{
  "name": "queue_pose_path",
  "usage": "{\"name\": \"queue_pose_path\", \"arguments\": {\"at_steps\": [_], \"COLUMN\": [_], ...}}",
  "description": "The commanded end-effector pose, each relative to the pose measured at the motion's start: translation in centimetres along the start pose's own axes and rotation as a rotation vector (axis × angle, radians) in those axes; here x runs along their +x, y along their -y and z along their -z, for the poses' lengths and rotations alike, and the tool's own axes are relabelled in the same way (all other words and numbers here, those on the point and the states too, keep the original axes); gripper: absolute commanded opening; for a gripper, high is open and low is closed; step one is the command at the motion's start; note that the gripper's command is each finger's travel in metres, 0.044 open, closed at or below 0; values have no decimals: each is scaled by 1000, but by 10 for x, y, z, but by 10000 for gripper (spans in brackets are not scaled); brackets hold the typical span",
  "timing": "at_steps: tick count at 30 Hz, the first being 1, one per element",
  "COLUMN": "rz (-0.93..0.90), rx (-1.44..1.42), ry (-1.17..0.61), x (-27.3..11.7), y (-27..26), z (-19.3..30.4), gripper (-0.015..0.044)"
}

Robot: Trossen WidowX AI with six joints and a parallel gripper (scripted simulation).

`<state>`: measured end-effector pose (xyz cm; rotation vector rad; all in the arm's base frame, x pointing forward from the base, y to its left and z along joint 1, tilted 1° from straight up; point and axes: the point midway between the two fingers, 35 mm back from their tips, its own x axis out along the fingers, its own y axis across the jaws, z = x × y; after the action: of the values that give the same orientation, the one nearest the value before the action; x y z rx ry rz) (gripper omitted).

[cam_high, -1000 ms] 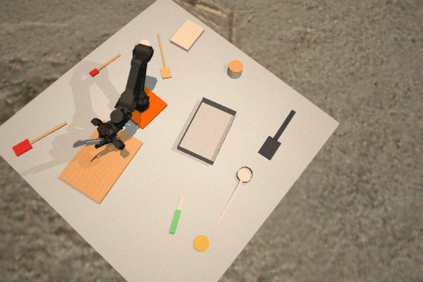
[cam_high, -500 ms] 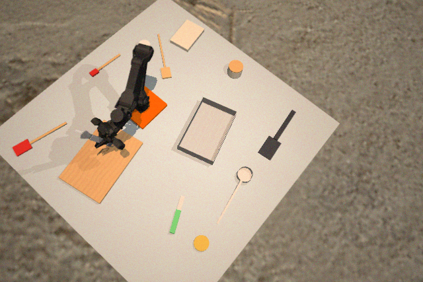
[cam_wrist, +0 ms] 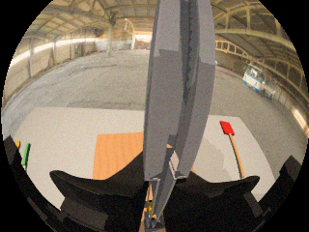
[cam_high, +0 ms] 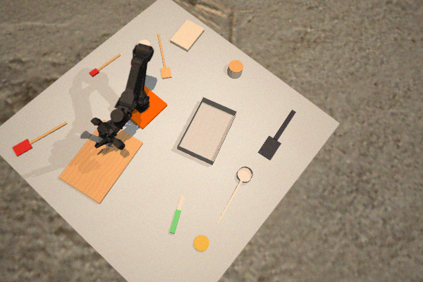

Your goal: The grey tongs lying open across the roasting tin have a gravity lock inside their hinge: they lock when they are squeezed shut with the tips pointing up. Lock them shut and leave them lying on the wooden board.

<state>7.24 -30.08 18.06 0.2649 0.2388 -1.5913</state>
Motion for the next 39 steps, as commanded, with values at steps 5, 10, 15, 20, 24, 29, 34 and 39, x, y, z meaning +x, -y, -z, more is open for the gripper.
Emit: {"name": "queue_pose_path", "arguments": {"at_steps": [5,10,15,20,24,29,34,39], "rz": [3,0,-3,-7,-8,-10,-12,-13], "rx": [-5,-25,-47,-68,-78,-87,-93,-92], "ry": [-4,-70,-146,-223,-286,-365,-445,-525], "x": [1,8,16,23,27,32,36,39], "y": [0,-3,-6,-8,-9,-10,-11,-11], "z": [-3,-6,-8,-10,-11,-12,-12,-13], "gripper": [-150,-150,-150,-150,-150,-150,-150,-150]}}
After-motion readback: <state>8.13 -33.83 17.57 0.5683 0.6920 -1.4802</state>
